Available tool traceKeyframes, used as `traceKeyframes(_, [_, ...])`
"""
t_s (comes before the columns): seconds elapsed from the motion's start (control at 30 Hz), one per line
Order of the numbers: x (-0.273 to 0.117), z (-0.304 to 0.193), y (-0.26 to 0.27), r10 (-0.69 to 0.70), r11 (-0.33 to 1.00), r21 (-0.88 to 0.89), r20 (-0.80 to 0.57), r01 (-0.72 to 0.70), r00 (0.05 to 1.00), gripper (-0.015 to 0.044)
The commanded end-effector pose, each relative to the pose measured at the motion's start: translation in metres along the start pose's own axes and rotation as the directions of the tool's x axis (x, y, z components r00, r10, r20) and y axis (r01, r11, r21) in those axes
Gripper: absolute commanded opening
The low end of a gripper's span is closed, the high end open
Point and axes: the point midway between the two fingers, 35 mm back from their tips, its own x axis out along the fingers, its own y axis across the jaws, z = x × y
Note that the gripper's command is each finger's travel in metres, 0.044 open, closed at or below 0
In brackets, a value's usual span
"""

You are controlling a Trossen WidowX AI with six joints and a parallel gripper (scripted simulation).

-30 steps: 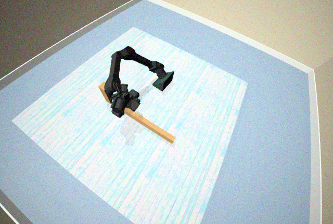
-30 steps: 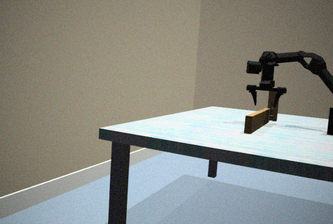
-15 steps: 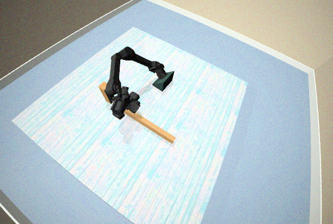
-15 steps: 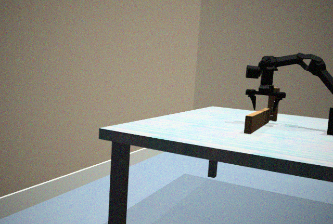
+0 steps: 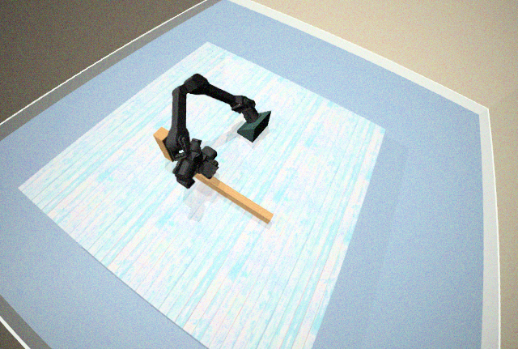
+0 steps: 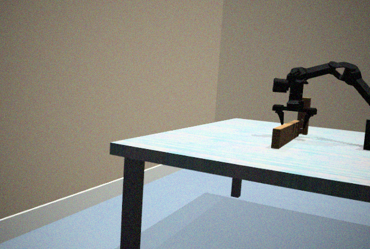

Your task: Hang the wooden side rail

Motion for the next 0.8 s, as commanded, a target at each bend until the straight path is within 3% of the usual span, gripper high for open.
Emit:
traceKeyframes(0.0, [0.007, -0.001, 0.001, 0.003, 1.0, -0.003, -0.005, -0.003, 1.0, 0.044])
traceKeyframes(0.33, [0.02, -0.002, 0.003, 0.003, 1.0, -0.003, -0.007, -0.003, 1.0, 0.044])
traceKeyframes(0.73, [0.02, -0.002, 0.003, 0.003, 1.0, -0.003, -0.007, -0.003, 1.0, 0.0125])
traceKeyframes(0.77, [0.02, -0.002, 0.003, 0.003, 1.0, -0.003, -0.007, -0.003, 1.0, 0.0118])
